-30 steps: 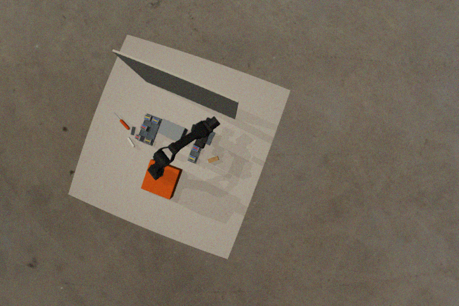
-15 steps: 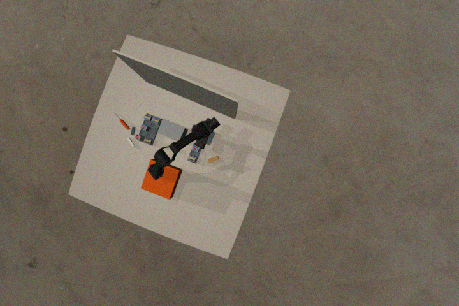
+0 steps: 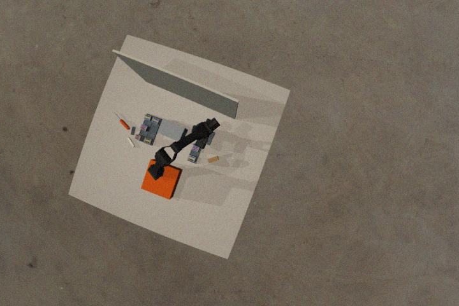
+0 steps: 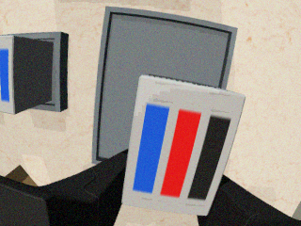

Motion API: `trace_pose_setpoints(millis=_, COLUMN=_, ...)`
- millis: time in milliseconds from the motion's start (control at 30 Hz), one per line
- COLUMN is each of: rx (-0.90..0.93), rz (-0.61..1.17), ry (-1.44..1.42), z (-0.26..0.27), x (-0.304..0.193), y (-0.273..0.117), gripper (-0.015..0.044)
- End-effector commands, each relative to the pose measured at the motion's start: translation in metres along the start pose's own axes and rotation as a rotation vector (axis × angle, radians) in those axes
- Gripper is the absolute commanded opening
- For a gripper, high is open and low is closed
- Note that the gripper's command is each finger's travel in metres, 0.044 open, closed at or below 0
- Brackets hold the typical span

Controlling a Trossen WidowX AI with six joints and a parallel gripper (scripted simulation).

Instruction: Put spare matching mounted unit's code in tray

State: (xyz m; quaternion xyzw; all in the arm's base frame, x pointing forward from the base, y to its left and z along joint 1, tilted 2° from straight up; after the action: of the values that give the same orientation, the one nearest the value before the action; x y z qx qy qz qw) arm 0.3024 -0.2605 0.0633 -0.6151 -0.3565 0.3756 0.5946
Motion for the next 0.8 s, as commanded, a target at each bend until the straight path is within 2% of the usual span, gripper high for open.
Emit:
trace_pose_setpoints(millis=0, rx=0.009, rz=0.0, ry=-0.006, z=0.002, x=0.0, y=0.007, gripper=0.0)
trace_pose_setpoints(millis=767, rx=0.009, rz=0.0, ry=-0.006, z=0.007, x=0.001, y=0.03, gripper=0.0)
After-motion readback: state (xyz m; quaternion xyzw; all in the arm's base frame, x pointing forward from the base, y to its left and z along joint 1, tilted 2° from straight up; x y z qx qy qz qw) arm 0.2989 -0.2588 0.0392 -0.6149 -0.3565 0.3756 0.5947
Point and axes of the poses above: the point midway between the two fingers, 35 mm back from their tips, its own y axis out along the fingers, its own z axis across the jaws, x = y × z, the point moved 6 cm from there along -y, back along the fingers, and after that the axes turned 14 degrees about y, right-handed, at the moved point
